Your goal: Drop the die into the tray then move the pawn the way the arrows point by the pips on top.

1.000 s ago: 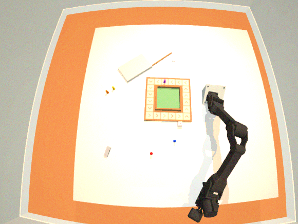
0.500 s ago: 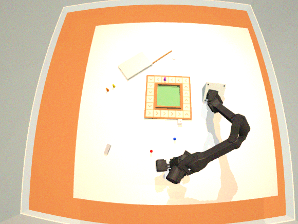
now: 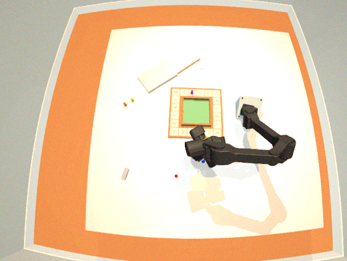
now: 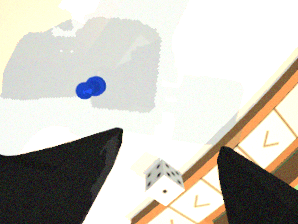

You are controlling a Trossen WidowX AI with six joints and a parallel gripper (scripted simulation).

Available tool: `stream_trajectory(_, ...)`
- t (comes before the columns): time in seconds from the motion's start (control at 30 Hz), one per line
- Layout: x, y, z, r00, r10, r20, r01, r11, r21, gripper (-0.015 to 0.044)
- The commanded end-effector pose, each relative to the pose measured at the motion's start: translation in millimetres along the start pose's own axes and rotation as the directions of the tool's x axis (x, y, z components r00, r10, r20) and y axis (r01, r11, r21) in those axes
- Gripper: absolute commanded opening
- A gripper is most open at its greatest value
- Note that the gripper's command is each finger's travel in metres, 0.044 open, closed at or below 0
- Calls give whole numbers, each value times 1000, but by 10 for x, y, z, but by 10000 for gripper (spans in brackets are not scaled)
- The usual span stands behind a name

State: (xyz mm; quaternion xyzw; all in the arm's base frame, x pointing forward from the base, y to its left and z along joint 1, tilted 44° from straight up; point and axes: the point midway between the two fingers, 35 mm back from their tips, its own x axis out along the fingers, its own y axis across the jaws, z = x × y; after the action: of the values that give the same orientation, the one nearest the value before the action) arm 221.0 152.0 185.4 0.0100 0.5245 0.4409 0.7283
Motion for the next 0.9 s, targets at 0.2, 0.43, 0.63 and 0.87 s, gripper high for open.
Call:
stream_trajectory(0.2,-57,-154,-598,991,117,-66,-63,838,541,275)
stream_trajectory(0.43,-5,-147,-601,991,117,-66,-63,838,541,275)
stream_trajectory(0.63,137,-118,-608,991,117,-65,-64,839,541,275)
stream_trajectory(0.87,238,-112,-611,991,117,-66,-63,839,541,275)
